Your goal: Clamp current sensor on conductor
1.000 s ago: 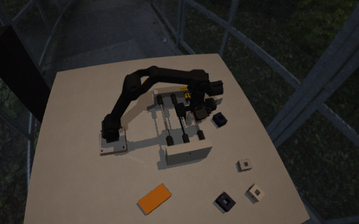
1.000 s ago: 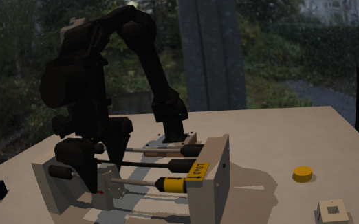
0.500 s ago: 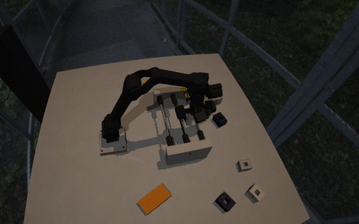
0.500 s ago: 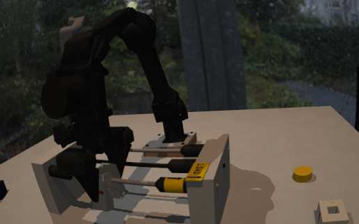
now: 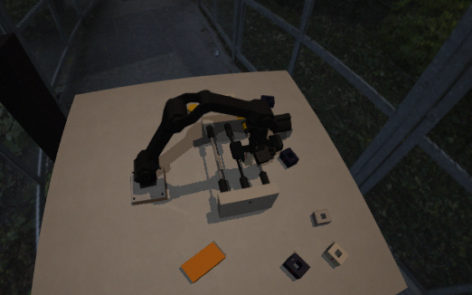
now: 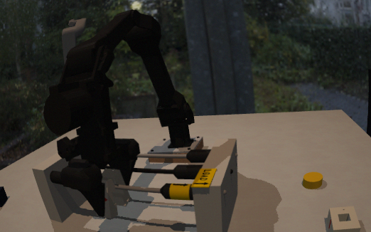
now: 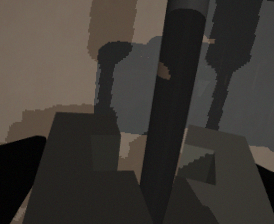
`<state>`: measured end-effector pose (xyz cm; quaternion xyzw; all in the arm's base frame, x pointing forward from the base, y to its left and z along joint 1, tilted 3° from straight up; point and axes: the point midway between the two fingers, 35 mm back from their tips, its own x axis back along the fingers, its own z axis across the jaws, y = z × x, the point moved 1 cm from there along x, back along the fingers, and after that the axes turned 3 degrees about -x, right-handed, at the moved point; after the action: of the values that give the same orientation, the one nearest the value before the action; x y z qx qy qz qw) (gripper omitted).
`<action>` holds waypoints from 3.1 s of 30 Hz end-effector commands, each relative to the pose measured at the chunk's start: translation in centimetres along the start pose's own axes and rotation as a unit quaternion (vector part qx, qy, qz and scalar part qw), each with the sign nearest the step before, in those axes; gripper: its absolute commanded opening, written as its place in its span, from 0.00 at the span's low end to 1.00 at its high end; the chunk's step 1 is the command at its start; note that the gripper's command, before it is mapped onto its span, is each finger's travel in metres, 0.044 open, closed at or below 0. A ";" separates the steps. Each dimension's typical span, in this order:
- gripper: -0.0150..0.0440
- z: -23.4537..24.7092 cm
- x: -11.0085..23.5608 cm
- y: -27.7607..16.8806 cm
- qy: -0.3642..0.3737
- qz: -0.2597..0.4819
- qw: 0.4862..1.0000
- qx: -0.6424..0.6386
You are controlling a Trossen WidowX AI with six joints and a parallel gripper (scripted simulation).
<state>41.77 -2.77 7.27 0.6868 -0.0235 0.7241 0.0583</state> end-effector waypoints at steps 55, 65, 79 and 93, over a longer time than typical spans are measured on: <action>0.25 0.0 0.0 0.0 0.000 0.000 1.000 0.000; 0.25 0.0 0.0 0.0 0.000 0.000 1.000 0.000; 0.25 0.0 0.0 0.0 0.000 0.000 1.000 0.000; 0.25 0.0 1.4 0.0 0.082 0.004 0.997 0.000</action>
<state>41.76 -2.76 7.44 0.6507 -0.0235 0.7568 0.0578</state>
